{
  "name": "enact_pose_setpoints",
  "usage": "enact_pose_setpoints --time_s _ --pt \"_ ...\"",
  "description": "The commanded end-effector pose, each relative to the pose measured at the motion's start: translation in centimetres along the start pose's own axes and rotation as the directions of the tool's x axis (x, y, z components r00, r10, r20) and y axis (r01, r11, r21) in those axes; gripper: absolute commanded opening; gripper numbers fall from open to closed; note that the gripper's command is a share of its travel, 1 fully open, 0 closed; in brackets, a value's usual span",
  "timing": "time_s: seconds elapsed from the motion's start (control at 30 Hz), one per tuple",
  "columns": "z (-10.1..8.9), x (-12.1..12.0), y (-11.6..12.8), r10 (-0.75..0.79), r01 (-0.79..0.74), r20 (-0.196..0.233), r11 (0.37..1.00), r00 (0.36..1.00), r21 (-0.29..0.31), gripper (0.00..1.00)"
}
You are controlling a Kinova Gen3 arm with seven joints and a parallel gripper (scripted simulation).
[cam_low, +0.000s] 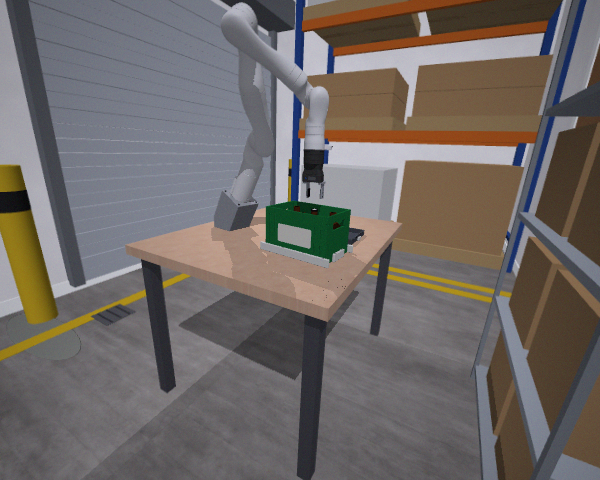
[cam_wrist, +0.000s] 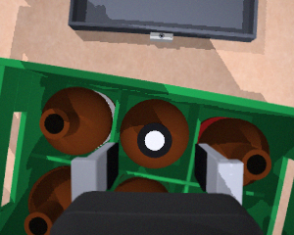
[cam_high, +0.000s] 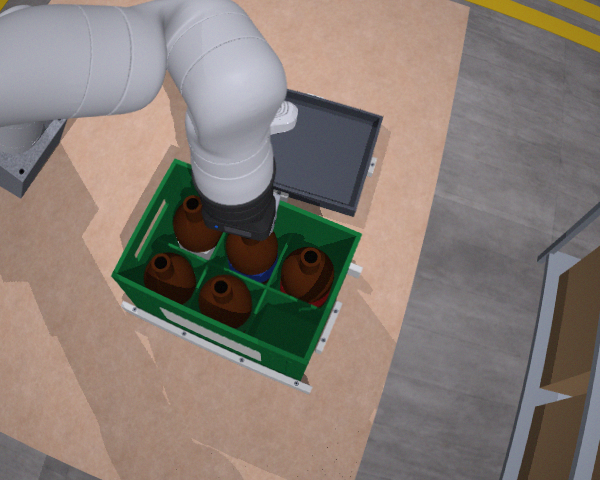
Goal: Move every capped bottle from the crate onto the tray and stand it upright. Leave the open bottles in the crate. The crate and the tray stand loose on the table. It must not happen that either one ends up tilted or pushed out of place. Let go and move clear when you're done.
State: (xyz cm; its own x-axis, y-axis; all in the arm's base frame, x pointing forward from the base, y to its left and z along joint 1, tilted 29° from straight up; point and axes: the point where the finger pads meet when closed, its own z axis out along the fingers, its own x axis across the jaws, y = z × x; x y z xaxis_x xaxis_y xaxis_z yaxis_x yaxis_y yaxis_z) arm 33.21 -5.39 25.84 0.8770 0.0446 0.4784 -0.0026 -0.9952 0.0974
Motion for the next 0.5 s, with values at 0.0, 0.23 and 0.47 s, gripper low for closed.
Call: enact_pose_setpoints --time_s 0.0,0.23,0.47 --pt "0.16 0.05 -0.51 -0.022 0.022 0.005 1.0 1.0 -0.004 1.0" --pt "0.12 0.01 -0.41 -0.096 0.096 0.002 0.995 0.995 -0.001 1.0" --pt "0.22 -0.01 -0.66 -0.184 0.184 0.003 0.983 0.983 -0.002 1.0"
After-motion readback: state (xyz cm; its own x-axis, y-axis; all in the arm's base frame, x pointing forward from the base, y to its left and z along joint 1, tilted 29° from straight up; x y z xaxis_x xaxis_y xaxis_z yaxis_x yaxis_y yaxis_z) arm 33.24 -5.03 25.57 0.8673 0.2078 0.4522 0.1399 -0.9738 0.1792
